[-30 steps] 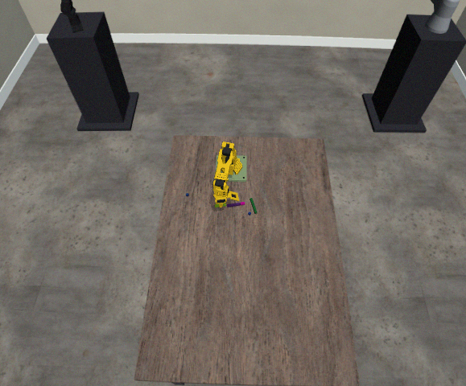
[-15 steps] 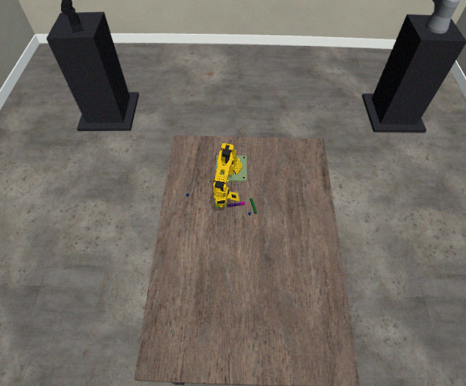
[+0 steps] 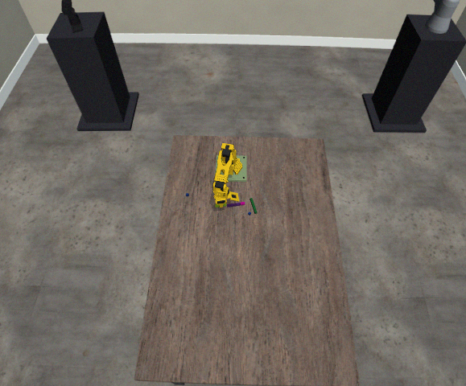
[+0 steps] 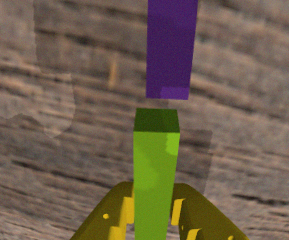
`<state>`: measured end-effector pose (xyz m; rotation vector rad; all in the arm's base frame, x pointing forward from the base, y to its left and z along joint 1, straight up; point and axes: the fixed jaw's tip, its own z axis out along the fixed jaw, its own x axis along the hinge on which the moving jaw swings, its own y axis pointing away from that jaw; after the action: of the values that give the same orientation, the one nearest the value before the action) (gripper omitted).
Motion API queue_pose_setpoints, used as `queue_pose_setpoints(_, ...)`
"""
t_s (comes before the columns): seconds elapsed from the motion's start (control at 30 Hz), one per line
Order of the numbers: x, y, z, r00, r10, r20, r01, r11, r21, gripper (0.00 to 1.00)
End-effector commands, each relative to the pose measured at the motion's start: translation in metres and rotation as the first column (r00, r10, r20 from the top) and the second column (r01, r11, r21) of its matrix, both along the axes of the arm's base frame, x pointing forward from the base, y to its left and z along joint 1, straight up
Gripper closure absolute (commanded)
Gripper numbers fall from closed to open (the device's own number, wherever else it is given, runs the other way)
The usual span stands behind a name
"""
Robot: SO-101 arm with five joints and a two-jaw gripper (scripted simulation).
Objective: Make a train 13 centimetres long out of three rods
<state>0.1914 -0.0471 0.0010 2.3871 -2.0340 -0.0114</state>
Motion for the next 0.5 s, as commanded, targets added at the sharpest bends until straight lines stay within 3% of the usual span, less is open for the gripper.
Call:
queue_pose_setpoints(0.0, -0.0041, -0.0003, -0.0051, 1.0, 0.0, -0.025, 0.0, 1.0, 0.007, 1.0)
queue_pose_setpoints(0.47, -0.0037, -0.0005, -0.0052, 1.0, 0.0, -0.025, 0.0, 1.0, 0.007, 1.0)
